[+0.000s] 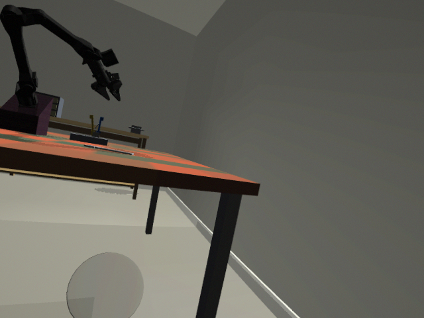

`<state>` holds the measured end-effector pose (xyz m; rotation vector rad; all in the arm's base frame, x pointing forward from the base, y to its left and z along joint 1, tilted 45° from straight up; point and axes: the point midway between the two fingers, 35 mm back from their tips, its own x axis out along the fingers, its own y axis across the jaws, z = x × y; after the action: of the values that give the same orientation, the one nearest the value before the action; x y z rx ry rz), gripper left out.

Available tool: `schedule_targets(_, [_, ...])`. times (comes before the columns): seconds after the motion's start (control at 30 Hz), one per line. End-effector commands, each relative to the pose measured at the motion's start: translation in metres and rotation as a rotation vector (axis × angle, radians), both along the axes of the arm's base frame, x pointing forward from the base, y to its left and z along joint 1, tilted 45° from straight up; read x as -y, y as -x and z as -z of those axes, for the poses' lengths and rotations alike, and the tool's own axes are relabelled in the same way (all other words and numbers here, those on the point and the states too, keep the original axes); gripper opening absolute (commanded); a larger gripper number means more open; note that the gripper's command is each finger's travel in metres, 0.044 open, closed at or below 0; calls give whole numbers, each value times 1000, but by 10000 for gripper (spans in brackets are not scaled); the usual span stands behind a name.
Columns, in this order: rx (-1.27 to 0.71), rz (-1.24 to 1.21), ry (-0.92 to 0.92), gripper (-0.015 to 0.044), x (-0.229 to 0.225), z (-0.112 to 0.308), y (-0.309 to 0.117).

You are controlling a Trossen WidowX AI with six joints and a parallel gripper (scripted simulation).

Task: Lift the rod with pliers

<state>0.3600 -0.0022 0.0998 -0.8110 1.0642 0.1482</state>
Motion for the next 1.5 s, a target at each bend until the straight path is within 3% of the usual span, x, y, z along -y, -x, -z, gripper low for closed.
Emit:
schedule_targets(0.0, [-322,-147,192,440,4,44,17])
schedule_targets(0.33, [-1117,-673,587,440,16,99,56])
schedule_targets(0.7, [-1131,-683,592,440,14,103,53])
schedule_targets(0.9, [-1129,-683,591,440,-1,120,37])
schedule_targets(1.47, [-1126,-685,588,440,-57,174,49])
